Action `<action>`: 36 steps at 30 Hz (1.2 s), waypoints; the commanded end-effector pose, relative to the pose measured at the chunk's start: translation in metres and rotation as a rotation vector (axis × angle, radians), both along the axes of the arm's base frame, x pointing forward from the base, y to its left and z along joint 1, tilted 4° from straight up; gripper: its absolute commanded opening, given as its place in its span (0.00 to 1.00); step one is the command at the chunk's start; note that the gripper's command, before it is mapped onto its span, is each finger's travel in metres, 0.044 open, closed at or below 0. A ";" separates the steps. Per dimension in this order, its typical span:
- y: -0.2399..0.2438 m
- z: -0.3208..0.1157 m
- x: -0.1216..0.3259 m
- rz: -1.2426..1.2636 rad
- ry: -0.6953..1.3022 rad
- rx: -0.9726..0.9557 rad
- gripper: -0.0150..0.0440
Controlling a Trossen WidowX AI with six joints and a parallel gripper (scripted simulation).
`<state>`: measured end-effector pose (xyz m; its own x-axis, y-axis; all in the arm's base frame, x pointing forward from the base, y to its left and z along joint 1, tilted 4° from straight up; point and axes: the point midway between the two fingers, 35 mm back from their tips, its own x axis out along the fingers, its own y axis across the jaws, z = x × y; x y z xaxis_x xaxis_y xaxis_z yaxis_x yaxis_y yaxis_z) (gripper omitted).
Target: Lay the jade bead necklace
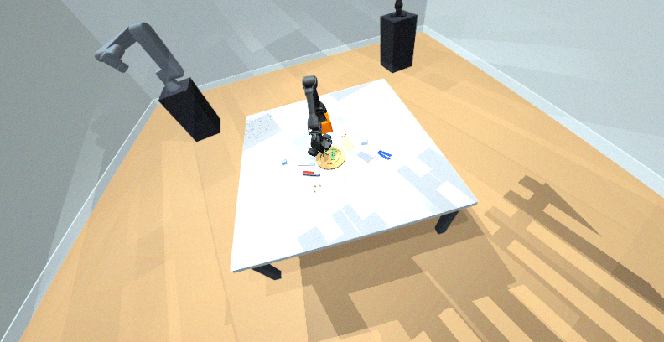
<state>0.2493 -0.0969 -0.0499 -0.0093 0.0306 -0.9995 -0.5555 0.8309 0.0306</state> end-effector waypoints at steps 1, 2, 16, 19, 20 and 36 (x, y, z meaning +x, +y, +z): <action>0.002 -0.004 -0.004 0.005 0.017 0.009 0.25; 0.002 -0.004 -0.004 0.005 0.017 0.009 0.25; 0.002 -0.004 -0.004 0.005 0.017 0.009 0.25; 0.002 -0.004 -0.004 0.005 0.017 0.009 0.25; 0.002 -0.004 -0.004 0.005 0.017 0.009 0.25; 0.000 0.000 0.000 0.000 0.000 0.000 0.70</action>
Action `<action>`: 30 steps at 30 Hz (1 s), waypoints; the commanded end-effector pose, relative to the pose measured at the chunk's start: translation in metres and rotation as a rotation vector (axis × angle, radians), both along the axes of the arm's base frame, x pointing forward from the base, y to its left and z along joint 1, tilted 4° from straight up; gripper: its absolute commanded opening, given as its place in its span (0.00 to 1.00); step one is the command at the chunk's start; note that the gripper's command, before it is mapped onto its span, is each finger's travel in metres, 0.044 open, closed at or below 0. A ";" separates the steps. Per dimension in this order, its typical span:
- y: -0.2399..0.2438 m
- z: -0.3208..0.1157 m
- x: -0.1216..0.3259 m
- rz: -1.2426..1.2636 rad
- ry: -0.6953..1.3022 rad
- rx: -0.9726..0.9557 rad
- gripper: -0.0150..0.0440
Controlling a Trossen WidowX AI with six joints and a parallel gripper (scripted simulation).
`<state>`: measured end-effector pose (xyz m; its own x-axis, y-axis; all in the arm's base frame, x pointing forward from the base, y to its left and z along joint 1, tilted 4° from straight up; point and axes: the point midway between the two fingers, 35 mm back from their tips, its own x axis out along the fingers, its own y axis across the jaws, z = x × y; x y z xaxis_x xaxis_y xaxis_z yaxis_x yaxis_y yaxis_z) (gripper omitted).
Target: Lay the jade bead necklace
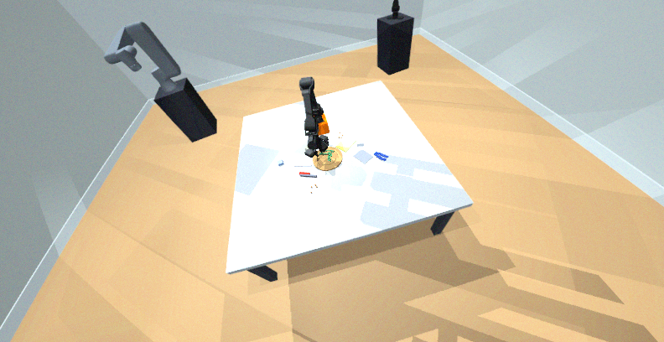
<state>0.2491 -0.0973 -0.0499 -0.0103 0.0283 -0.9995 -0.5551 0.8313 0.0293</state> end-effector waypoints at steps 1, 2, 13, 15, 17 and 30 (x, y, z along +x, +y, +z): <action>0.000 0.000 0.000 0.001 -0.001 0.002 0.74; 0.000 0.000 0.000 0.001 -0.001 0.002 0.79; 0.001 0.007 -0.002 0.006 0.016 0.011 1.00; 0.001 0.007 -0.002 0.006 0.016 0.011 1.00; 0.001 0.007 -0.002 0.006 0.016 0.011 1.00; 0.001 0.007 -0.002 0.006 0.016 0.011 1.00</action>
<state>0.2470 -0.0971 -0.0430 -0.0275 0.0354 -0.9990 -0.5552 0.8305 0.0448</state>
